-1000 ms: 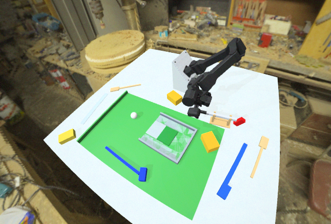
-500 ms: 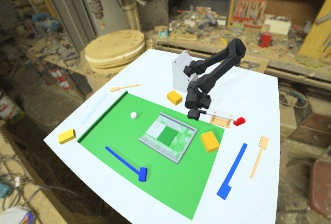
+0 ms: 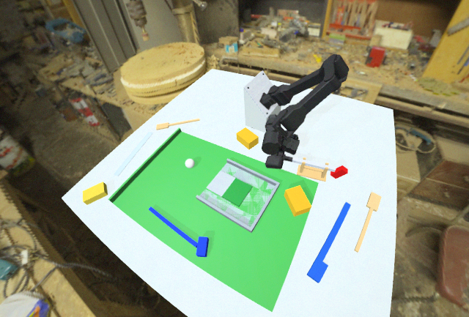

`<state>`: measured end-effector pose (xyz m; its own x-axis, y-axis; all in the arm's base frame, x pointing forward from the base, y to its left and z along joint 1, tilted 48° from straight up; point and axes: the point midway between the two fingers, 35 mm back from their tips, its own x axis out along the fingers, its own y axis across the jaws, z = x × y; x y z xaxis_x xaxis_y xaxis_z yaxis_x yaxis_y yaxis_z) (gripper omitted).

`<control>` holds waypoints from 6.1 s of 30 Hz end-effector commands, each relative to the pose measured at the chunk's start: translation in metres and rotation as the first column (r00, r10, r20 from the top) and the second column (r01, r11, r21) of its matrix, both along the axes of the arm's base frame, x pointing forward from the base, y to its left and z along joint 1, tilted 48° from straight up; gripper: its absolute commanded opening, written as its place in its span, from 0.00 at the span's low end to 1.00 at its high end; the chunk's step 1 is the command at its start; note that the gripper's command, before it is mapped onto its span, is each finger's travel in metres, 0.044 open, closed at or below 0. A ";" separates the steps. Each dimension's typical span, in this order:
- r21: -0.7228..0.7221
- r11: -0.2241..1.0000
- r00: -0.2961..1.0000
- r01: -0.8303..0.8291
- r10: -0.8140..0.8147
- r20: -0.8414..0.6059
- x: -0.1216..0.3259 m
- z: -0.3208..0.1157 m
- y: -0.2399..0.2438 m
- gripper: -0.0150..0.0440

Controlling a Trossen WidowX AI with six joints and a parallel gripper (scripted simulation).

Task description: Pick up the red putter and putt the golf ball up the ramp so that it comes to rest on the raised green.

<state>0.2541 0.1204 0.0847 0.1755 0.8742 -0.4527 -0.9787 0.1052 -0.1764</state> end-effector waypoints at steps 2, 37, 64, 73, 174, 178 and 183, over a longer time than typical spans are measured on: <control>0.000 1.000 1.000 -0.001 0.001 0.002 0.000 0.000 0.000 0.30; -0.010 1.000 1.000 0.003 -0.003 -0.011 -0.017 0.059 -0.069 0.25; -0.168 0.893 0.714 0.417 -0.436 -0.548 0.008 -0.039 -0.203 0.25; -0.245 0.819 0.511 0.519 -0.527 -0.679 -0.005 -0.079 -0.247 0.25; -0.506 0.567 -0.222 0.650 -0.495 -0.840 -0.068 -0.202 -0.237 0.25; -0.502 0.570 -0.220 0.650 -0.491 -0.843 -0.069 -0.180 -0.211 0.25; -0.503 0.570 -0.220 0.650 -0.492 -0.842 -0.069 -0.176 -0.216 0.25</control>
